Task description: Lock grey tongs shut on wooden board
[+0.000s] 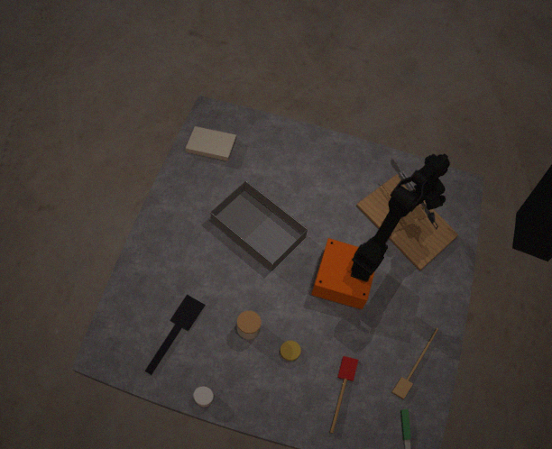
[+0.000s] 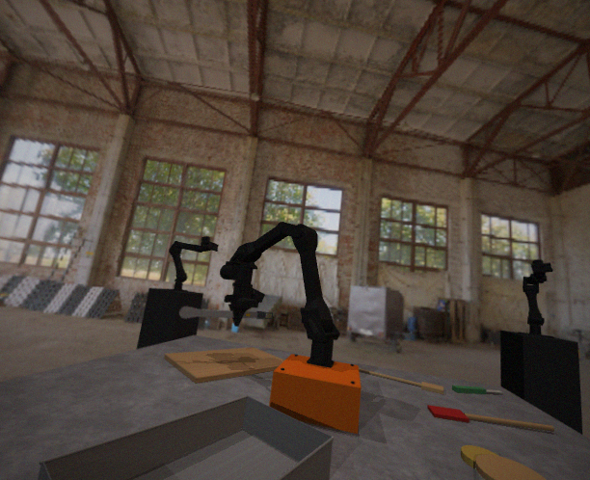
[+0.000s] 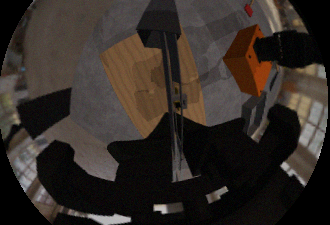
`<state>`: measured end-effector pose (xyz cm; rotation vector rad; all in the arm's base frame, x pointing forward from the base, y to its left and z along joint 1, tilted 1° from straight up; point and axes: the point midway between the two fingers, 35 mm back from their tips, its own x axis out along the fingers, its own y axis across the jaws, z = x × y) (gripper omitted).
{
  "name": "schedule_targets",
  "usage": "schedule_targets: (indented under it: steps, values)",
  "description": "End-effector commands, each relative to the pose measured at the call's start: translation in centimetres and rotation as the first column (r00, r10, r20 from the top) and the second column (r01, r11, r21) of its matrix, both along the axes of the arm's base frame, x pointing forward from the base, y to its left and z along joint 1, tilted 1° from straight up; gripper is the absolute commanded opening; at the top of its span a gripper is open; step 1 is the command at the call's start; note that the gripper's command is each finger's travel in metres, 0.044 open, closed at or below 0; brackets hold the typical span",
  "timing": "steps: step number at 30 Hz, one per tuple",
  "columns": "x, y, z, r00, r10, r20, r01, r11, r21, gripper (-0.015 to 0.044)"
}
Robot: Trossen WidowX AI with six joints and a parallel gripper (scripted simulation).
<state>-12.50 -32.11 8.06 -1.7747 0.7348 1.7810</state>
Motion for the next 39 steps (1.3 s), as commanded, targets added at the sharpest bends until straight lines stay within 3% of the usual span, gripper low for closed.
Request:
schedule_targets:
  steps: [1, 39]
  values:
    - [-0.1, -0.2, 0.5, 1.0, -0.007, -0.017, 0.007, 1.0, -0.012, -0.015]
    - [-0.3, -0.6, -5.3, 1.0, -0.009, -0.014, 0.009, 1.0, -0.011, -0.015]
